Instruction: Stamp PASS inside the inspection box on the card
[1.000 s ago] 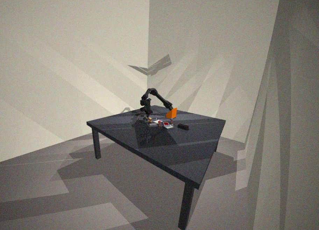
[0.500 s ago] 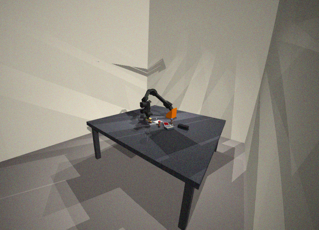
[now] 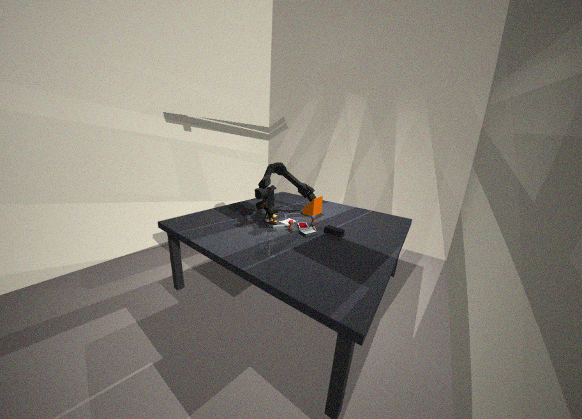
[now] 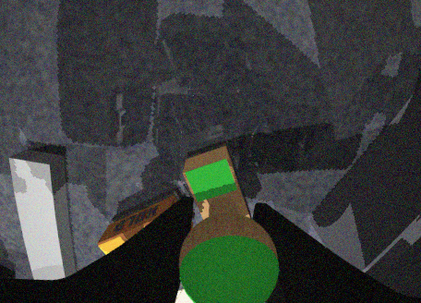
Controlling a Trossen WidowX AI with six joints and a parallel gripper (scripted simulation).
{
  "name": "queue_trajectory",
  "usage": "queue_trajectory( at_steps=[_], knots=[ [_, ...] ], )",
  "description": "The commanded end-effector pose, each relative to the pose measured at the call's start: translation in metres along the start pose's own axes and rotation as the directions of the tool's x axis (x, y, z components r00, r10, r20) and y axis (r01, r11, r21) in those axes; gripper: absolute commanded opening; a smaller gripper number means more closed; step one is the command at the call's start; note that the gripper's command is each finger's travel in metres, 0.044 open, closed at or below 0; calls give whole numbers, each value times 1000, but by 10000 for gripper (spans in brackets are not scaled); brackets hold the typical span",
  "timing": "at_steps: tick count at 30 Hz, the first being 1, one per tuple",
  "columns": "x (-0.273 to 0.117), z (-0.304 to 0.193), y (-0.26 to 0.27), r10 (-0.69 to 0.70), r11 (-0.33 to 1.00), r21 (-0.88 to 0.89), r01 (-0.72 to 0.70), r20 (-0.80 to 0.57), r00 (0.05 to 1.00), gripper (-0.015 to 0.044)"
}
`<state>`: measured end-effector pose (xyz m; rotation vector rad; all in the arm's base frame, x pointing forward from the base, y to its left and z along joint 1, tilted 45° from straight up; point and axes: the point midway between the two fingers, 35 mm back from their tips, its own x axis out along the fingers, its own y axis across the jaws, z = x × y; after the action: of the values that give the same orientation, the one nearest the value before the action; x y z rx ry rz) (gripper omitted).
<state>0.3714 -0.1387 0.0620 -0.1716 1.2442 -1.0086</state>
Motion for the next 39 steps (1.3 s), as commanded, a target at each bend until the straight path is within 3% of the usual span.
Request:
queue_trajectory(
  at_steps=[1,6,10,17,39],
  knots=[
    [-1,0,0,1,1000,0,-1,1,1000,131],
    [-1,0,0,1,1000,0,-1,1,1000,263],
    [-11,1,2,3,1000,-1,-3,0,1000,263],
    [-114,-1,-1,2,1000,-8,-2,-7,1000,263],
    [-117,-1,-1,1,1000,-15,-1,-2,1000,263]
  ],
)
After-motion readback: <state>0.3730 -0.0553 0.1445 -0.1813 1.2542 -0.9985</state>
